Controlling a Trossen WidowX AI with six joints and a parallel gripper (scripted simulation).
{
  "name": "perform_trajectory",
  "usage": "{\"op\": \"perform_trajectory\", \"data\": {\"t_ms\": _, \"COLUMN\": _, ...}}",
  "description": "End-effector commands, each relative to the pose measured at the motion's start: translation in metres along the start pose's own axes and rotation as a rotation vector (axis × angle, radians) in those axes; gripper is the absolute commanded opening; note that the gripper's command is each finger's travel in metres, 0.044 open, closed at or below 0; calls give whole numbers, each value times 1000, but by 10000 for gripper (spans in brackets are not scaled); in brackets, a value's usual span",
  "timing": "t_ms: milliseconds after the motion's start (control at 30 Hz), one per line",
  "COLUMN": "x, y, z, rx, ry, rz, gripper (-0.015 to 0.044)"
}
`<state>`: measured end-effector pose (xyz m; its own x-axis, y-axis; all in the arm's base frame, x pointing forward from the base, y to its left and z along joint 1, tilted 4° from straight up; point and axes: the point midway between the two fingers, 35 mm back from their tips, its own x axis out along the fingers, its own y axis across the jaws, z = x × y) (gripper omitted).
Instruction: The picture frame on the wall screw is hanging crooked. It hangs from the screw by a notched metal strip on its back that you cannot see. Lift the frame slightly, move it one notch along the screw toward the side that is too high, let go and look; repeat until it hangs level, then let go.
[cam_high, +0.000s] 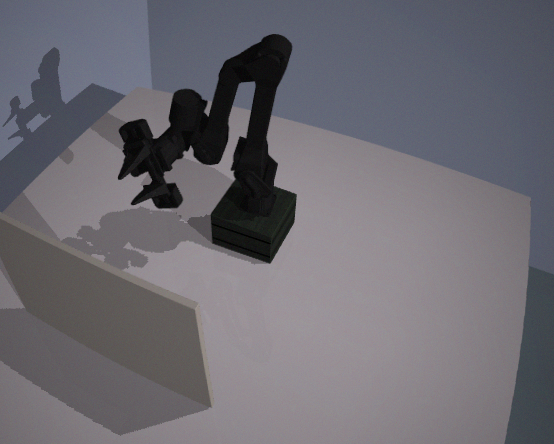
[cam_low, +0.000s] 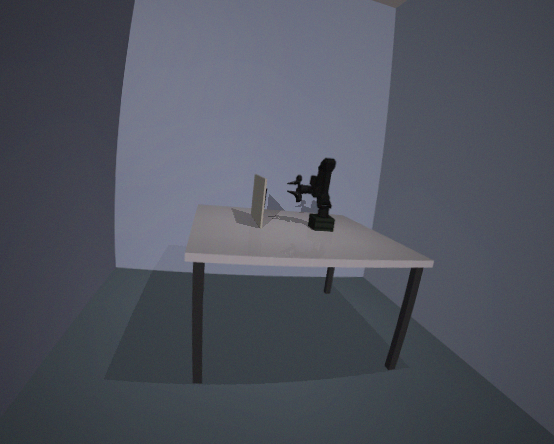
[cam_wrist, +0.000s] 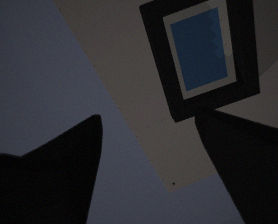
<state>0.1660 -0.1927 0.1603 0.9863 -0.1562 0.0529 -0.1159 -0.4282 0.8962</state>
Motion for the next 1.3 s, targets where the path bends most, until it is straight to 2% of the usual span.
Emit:
{"op": "perform_trajectory", "data": {"t_ms": 0, "x": -11, "y": -2, "z": -6, "rx": 21, "ry": 7, "rz": -16, "gripper": 260}}
{"op": "perform_trajectory", "data": {"t_ms": 1267, "x": -11, "y": -3, "z": -6, "rx": 6, "ry": -2, "rz": -8, "gripper": 260}}
